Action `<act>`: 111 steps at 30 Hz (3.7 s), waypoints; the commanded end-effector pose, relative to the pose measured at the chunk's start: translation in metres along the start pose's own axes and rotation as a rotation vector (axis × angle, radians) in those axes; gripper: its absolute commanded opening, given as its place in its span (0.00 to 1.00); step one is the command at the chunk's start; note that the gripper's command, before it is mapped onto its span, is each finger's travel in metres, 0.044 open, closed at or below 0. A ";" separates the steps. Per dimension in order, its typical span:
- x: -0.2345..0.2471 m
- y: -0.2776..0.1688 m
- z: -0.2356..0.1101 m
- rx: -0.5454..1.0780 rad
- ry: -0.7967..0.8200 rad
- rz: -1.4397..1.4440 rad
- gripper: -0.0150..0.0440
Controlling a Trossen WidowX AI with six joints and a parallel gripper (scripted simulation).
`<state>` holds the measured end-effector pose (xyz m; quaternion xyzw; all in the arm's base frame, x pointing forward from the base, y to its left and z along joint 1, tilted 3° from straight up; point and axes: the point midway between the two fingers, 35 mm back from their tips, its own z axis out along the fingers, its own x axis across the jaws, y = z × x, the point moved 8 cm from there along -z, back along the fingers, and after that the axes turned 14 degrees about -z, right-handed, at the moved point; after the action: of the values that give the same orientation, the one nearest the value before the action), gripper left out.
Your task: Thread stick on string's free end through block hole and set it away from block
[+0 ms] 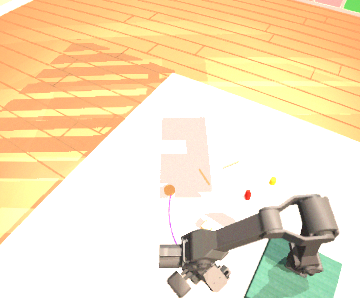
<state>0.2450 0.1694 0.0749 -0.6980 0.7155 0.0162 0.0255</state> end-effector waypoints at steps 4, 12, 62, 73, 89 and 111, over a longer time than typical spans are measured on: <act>0.000 0.000 0.000 0.001 -0.001 0.000 0.25; 0.000 -0.001 -0.006 0.001 -0.001 0.000 0.25; 0.000 0.000 -0.056 -0.006 0.005 0.004 0.25; 0.000 -0.008 -0.057 -0.004 0.005 0.317 0.25; 0.001 -0.022 -0.058 -0.002 0.005 0.905 0.25; 0.003 -0.042 -0.059 0.001 0.002 1.713 0.25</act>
<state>0.2833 0.1617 0.1351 0.0372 0.9989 0.0288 0.0078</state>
